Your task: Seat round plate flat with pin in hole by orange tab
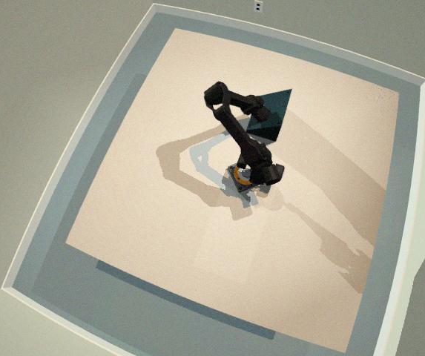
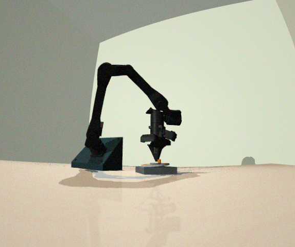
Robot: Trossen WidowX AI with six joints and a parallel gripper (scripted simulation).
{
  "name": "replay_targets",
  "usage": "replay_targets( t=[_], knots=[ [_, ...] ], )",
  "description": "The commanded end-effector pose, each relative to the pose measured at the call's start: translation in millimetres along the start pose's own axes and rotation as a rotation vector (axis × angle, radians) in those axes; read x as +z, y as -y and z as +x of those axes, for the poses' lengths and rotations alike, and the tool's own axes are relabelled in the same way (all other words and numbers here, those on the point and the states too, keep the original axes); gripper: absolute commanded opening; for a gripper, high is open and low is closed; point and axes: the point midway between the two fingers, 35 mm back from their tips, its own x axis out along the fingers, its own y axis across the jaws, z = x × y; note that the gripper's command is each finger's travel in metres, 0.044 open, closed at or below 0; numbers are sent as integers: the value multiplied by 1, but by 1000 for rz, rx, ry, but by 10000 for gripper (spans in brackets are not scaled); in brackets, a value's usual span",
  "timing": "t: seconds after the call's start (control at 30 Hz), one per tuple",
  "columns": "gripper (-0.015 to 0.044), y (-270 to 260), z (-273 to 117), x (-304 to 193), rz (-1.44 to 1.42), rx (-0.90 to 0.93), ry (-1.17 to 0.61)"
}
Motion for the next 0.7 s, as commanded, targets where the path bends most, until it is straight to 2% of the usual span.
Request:
replay_targets(
  t=[0.0, 0.67],
  knots=[
    [0, -1, -1, 5, -2, 0, 3],
    [0, 2, -3, 32, -1, 0, 4]
  ],
)
